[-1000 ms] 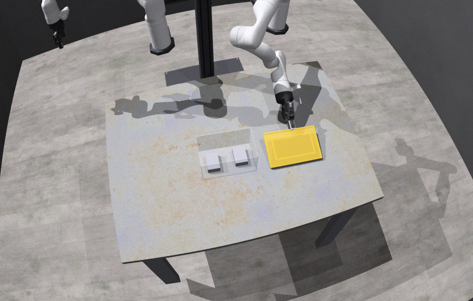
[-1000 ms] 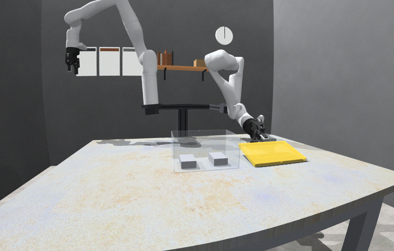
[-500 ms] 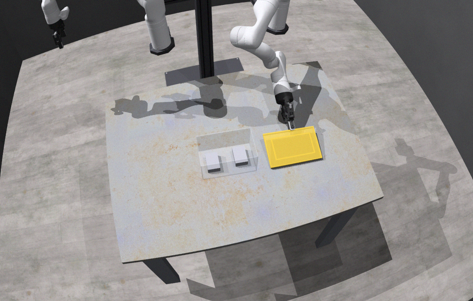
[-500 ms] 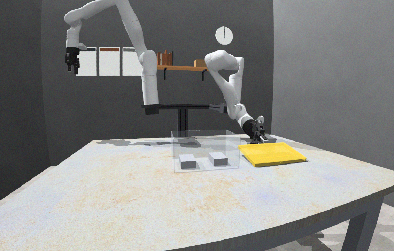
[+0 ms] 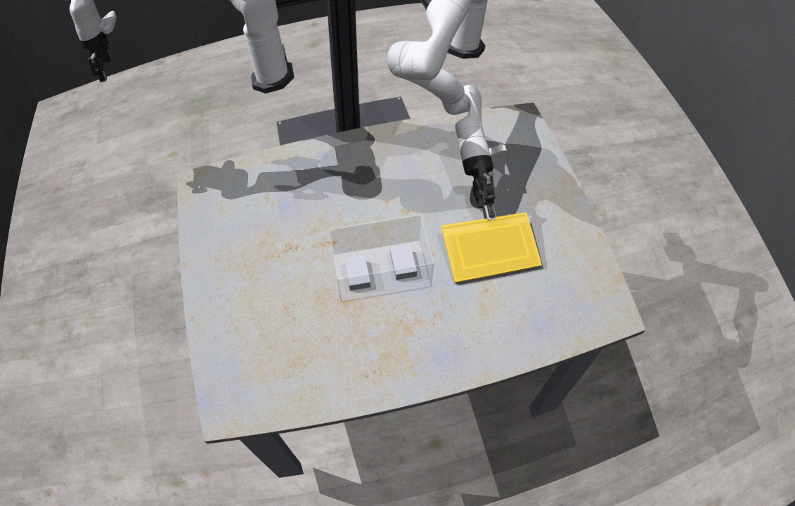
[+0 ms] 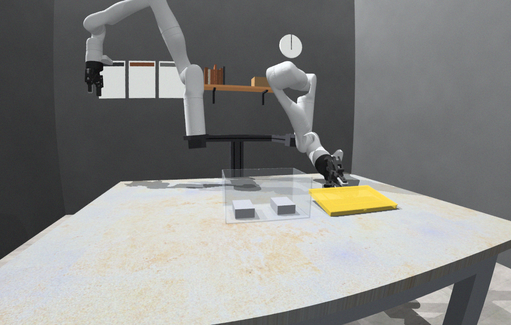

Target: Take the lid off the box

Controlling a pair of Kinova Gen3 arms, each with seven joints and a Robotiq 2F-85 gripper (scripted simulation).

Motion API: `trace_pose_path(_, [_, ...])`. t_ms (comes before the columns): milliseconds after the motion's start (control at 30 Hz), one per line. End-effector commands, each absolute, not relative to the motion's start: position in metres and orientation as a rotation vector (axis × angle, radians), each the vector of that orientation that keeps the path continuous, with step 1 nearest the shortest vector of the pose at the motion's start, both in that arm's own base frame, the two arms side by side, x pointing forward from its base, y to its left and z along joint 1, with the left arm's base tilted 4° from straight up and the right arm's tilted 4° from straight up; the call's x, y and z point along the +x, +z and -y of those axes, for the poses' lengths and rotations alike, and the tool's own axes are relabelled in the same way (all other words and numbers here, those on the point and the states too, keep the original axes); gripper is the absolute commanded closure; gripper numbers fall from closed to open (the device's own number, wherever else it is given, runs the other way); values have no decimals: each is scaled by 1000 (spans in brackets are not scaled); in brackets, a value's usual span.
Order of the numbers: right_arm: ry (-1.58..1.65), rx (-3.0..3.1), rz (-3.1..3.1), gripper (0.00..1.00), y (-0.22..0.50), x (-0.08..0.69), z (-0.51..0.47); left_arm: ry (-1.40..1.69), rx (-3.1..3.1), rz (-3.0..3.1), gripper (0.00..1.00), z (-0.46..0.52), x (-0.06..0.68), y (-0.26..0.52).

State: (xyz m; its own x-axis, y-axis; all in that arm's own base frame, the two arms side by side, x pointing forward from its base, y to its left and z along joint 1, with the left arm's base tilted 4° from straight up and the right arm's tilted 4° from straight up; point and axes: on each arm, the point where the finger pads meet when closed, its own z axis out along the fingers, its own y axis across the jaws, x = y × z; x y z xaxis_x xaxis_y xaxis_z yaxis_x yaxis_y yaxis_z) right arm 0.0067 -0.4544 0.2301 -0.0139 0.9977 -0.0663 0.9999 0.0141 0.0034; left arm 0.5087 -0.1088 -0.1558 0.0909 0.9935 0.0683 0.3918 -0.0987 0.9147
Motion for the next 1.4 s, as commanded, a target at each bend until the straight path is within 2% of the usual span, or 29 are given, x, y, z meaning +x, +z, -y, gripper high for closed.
trace_pose_path(0, [-70, 2169, -2200, 2, 231, 7, 455, 990, 1610, -1405, 653, 109, 509, -156])
trace_pose_path(1367, [-70, 2169, -2200, 2, 231, 7, 455, 886, 1736, -1529, 653, 109, 512, -166])
